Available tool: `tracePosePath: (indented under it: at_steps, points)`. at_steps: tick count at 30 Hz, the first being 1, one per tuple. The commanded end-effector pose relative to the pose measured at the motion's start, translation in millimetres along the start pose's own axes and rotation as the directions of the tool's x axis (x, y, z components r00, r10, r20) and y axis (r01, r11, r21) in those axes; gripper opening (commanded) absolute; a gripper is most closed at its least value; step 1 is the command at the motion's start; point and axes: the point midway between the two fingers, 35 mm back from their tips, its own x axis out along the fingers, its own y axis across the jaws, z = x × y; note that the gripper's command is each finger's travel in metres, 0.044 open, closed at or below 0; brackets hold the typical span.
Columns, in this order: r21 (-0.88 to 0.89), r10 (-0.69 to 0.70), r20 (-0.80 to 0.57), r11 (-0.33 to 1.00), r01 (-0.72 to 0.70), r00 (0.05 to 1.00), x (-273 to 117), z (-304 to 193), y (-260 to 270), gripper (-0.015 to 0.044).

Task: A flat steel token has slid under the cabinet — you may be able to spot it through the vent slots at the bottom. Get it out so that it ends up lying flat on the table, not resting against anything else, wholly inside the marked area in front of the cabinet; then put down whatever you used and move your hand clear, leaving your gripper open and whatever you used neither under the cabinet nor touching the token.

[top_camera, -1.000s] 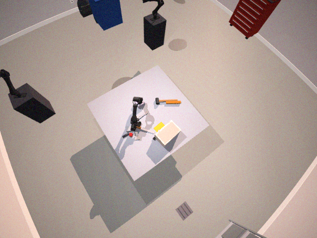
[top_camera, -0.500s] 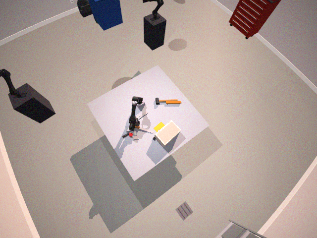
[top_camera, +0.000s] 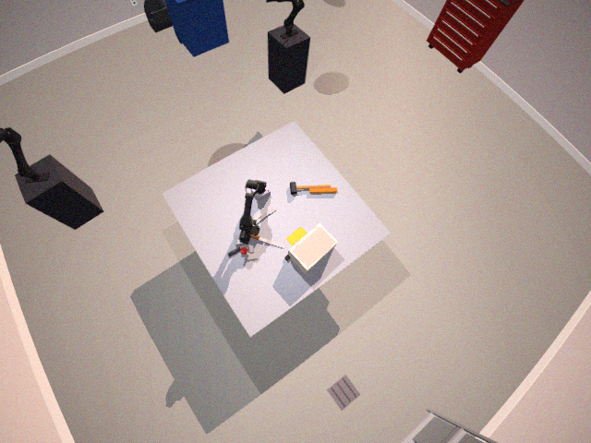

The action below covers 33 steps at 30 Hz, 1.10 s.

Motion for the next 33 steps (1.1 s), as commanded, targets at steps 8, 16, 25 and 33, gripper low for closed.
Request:
tracePosePath:
  at_steps: [8,16,25,33]
  points:
    - [0.004,0.008,-0.002,1.0,-0.008,1.0,3.3,9.9,-1.4,0.0]
    - [0.004,0.008,-0.001,1.0,-0.008,1.0,2.9,21.6,-2.5,0.0]
    - [0.004,0.008,0.0,1.0,-0.008,1.0,2.8,34.8,-3.2,0.0]
    - [0.004,0.004,0.003,1.0,-0.004,1.0,1.7,40.4,-4.2,0.0026]
